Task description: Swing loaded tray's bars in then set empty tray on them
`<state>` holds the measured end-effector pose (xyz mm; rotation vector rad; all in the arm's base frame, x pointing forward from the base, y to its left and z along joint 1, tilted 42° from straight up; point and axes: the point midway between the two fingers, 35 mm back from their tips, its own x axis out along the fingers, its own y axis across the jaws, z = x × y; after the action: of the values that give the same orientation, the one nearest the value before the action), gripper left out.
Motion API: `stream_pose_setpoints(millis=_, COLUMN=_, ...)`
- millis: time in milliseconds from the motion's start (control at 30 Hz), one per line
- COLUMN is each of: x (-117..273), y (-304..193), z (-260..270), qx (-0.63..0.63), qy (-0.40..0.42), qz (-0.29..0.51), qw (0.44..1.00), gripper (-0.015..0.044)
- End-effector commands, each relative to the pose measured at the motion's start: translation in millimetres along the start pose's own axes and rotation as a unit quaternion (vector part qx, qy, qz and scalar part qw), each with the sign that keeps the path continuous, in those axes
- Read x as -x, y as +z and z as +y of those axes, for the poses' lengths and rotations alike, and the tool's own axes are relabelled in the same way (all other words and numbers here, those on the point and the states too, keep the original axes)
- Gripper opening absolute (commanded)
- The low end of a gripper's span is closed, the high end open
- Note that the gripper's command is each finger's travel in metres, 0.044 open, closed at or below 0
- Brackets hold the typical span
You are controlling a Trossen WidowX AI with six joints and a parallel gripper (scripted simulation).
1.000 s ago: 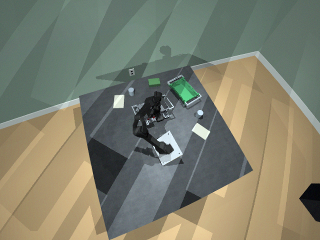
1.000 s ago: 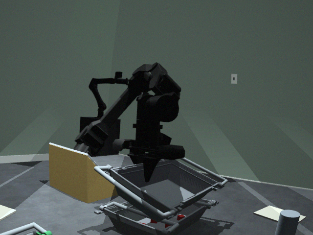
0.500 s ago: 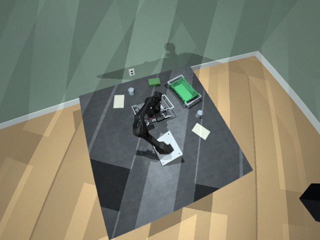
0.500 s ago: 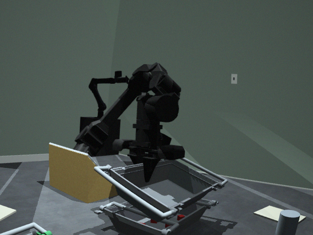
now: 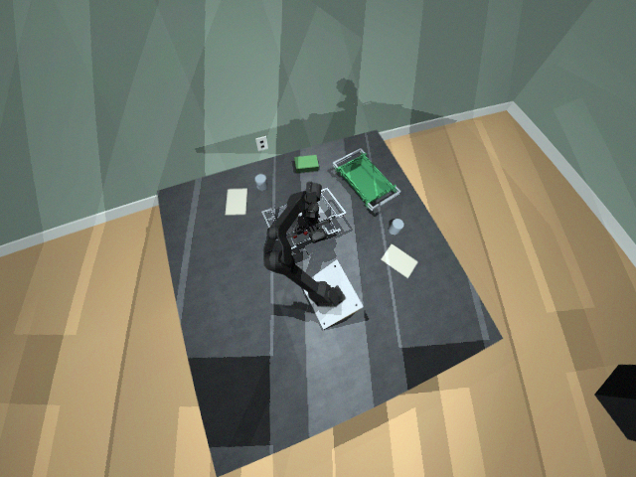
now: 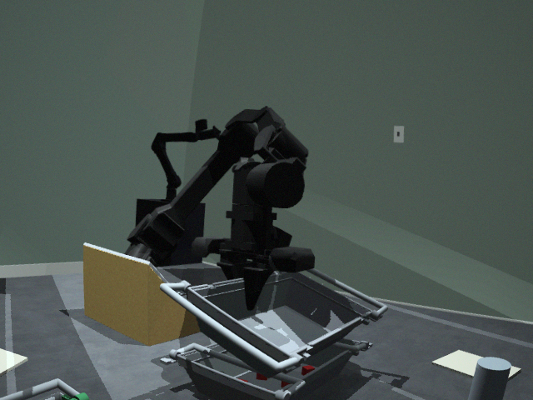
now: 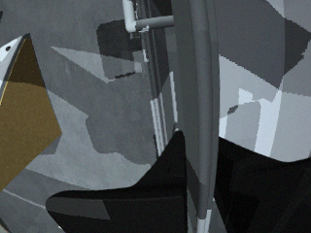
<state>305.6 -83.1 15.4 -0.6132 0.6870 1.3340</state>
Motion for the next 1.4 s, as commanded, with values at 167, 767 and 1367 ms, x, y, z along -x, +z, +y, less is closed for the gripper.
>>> stream_pose_setpoints(millis=167, x=-5, y=2, z=4, qx=-0.001, qy=0.011, qz=0.000, qw=1.000, gripper=0.0000)
stream_pose_setpoints(millis=767, x=-9, y=2, z=6, qx=-0.001, qy=0.009, qz=0.000, qw=1.000, gripper=0.0000)
stream_pose_setpoints(millis=1367, x=-12, y=2, z=7, qx=-0.001, qy=0.011, qz=0.000, qw=1.000, gripper=0.0000)
